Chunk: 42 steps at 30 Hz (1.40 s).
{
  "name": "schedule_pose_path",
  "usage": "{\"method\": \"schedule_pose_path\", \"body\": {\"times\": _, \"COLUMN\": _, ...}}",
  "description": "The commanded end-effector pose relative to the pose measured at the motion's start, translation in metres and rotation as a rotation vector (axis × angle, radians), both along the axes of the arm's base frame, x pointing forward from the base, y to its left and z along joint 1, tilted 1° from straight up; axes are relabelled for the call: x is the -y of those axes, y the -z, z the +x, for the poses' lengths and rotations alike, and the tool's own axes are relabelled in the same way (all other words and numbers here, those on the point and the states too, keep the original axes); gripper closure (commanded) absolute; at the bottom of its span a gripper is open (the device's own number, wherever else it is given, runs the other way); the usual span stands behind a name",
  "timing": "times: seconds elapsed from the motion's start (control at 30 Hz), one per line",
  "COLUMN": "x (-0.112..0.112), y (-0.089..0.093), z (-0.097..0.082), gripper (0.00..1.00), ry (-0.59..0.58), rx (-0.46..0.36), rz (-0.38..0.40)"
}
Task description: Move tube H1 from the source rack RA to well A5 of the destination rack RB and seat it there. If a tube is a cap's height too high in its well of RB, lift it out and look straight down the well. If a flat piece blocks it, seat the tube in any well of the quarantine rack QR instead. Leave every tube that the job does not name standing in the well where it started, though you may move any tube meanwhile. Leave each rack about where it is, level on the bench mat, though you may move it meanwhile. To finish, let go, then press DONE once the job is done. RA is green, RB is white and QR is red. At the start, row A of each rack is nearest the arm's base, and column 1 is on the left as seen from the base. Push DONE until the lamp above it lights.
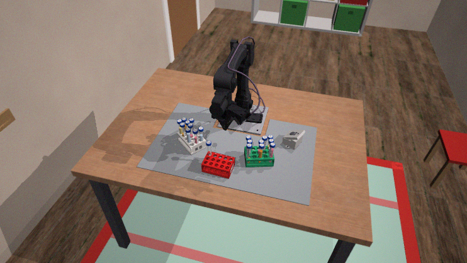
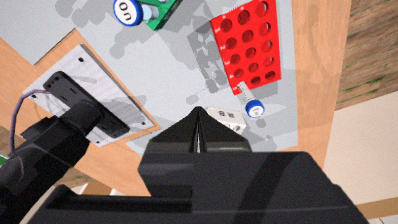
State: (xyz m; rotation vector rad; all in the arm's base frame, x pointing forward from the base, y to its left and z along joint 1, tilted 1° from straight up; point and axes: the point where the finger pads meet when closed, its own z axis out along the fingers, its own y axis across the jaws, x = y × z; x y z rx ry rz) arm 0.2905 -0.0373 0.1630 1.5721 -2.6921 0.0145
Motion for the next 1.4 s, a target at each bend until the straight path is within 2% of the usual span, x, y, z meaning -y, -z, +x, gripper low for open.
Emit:
{"method": "schedule_pose_path", "body": {"times": 0.0, "x": 0.001, "y": -0.01, "z": 0.011, "gripper": 1.0, "ry": -0.032, "rx": 0.057, "rz": 0.002}}
{"method": "schedule_pose_path", "body": {"times": 1.07, "x": 0.001, "y": -0.01, "z": 0.011, "gripper": 1.0, "ry": -0.029, "rx": 0.058, "rz": 0.001}}
{"method": "schedule_pose_path", "body": {"times": 1.13, "x": -0.011, "y": -0.013, "z": 0.011, "gripper": 1.0, "ry": -0.031, "rx": 0.068, "rz": 0.003}}
{"method": "schedule_pose_path", "body": {"times": 1.2, "x": -0.011, "y": -0.013, "z": 0.011, "gripper": 1.0, "ry": -0.031, "rx": 0.068, "rz": 0.003}}
{"method": "schedule_pose_path", "body": {"times": 1.37, "x": -0.032, "y": -0.008, "z": 0.006, "gripper": 1.0, "ry": -0.031, "rx": 0.051, "rz": 0.007}}
